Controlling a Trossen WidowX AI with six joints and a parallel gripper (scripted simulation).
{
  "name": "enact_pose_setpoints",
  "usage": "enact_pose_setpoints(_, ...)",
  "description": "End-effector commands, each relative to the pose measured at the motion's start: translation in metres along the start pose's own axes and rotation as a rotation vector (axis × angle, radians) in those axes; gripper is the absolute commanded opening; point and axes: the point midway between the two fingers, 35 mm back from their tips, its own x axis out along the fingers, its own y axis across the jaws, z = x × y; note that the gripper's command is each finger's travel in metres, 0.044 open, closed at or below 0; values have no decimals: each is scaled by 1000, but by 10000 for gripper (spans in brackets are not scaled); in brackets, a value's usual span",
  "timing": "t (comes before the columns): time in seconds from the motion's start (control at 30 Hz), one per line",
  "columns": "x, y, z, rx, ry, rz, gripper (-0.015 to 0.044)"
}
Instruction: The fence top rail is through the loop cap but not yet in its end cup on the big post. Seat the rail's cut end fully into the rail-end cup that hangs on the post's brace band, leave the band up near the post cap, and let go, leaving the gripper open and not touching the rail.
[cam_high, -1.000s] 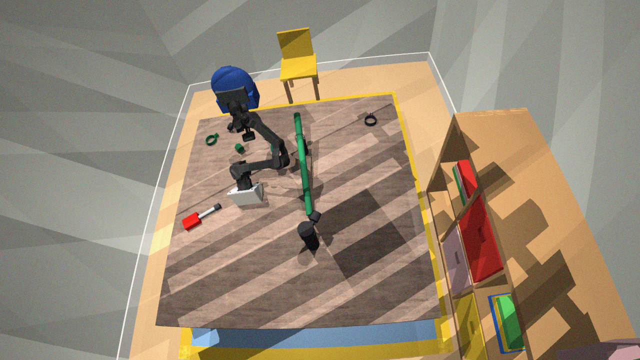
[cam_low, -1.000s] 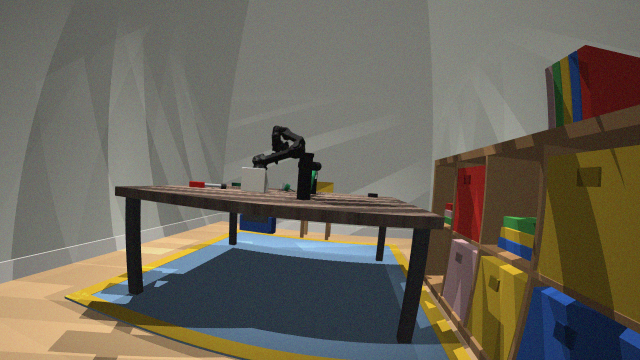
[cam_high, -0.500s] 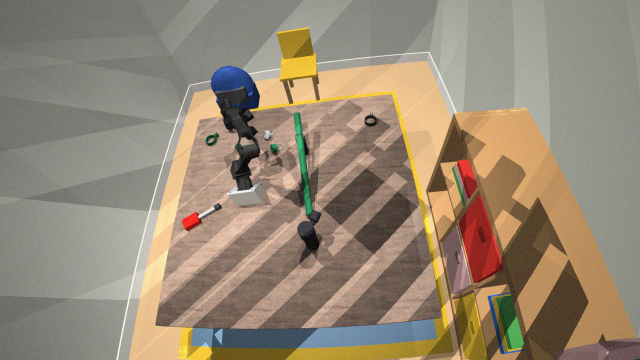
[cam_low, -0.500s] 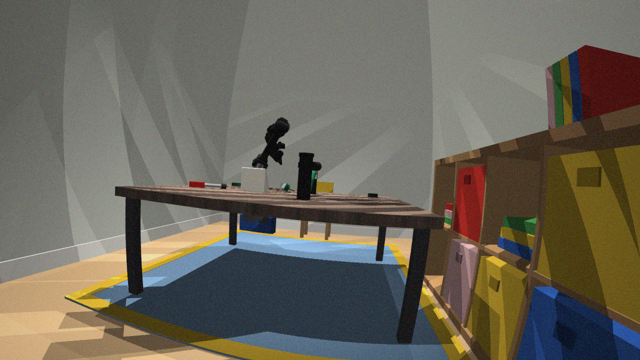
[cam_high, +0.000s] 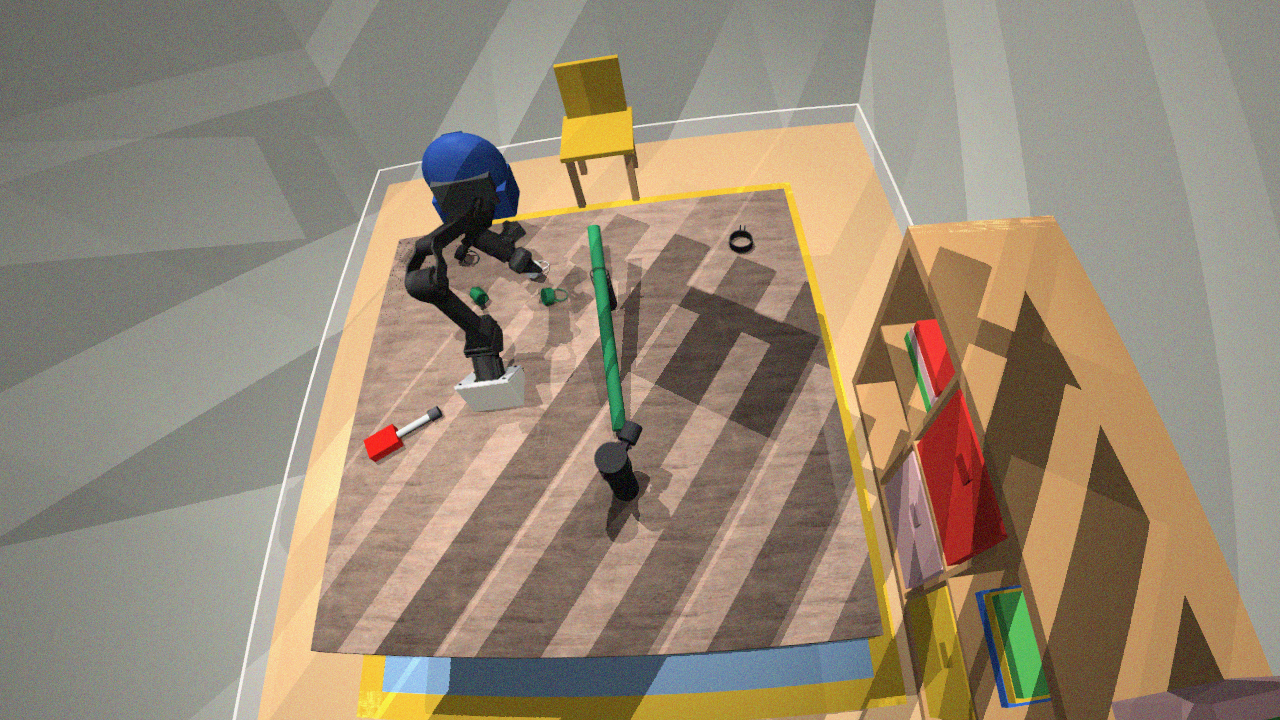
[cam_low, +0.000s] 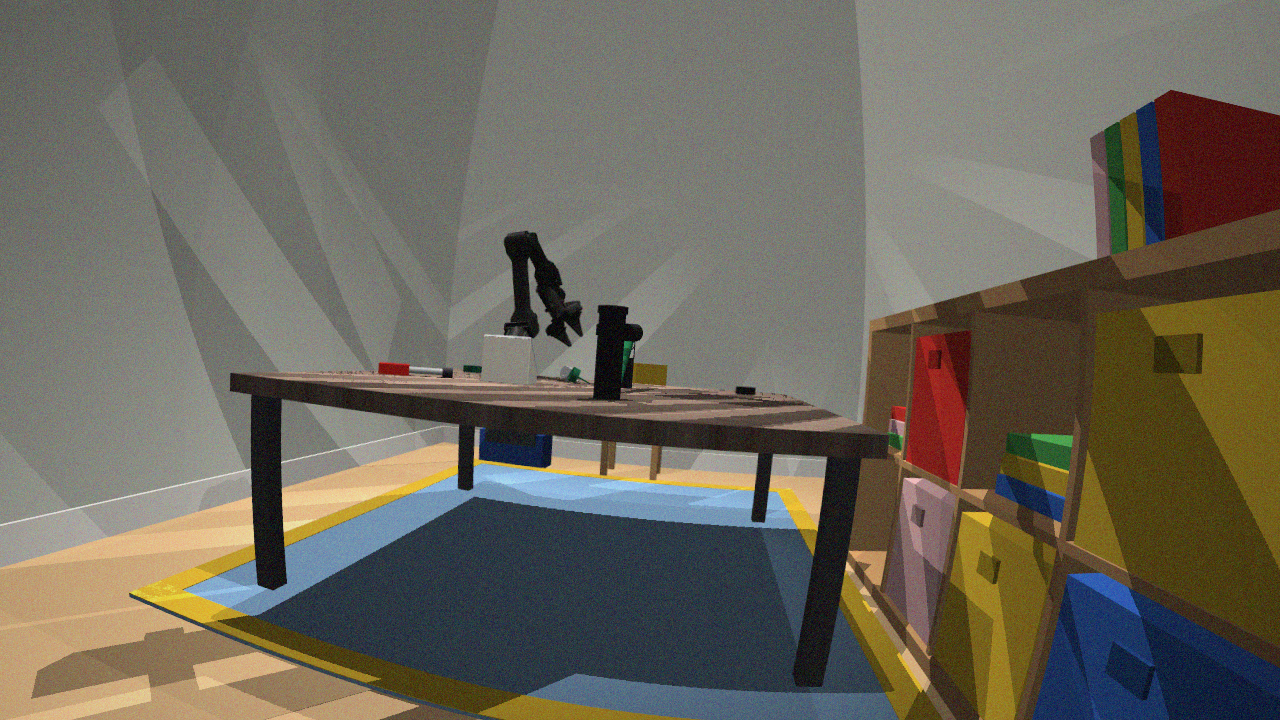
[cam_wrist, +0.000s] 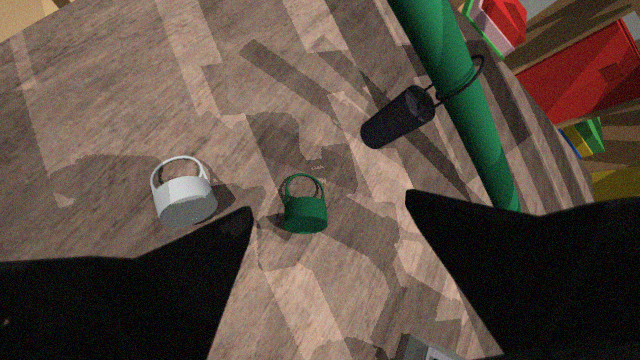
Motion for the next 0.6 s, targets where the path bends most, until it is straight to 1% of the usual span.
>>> enact_pose_setpoints(0.0,28,-27,8,-75,69,-149,440)
enact_pose_setpoints(0.3,63,-98,19,-133,231,-341,440)
enact_pose_setpoints(0.57,74,-178,19,-111,375,-423,440)
